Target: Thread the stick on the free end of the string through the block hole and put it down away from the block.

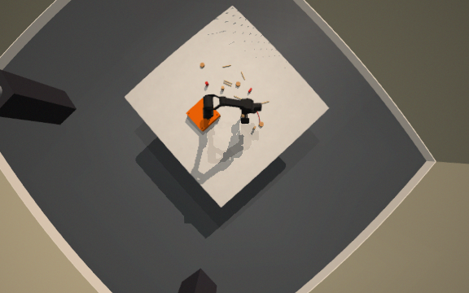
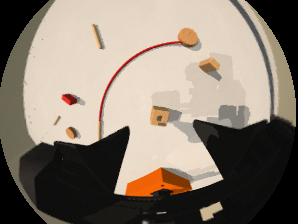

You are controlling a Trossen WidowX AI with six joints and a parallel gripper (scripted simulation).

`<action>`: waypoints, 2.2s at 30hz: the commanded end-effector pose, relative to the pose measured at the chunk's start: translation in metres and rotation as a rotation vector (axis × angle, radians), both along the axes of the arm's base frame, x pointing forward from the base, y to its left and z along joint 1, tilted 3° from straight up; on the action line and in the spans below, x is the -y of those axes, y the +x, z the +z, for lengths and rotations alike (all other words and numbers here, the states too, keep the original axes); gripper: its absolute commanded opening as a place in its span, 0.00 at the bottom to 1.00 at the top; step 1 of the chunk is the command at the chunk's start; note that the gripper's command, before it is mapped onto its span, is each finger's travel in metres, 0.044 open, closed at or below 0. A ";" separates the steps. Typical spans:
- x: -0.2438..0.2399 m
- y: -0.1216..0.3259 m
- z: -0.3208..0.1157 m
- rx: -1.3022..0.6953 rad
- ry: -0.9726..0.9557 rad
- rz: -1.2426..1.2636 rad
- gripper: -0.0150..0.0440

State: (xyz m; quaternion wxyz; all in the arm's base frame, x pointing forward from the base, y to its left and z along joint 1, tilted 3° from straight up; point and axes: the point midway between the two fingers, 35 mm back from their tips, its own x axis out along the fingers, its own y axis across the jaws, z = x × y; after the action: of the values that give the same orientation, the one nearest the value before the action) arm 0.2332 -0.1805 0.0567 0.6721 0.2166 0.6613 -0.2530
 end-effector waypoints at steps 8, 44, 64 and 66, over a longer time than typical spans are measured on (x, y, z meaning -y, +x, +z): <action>-0.001 -0.004 0.007 0.063 -0.003 -1.237 1.00; -0.001 -0.005 0.010 0.094 -0.006 -1.815 0.69; 0.000 -0.004 -0.004 0.094 -0.006 -1.815 0.66; 0.001 -0.004 -0.008 0.094 -0.006 -1.815 0.66</action>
State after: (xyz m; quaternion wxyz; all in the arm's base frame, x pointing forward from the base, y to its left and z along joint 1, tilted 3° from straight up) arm 0.2303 -0.1817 0.0563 0.2453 0.6637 0.2067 -0.6757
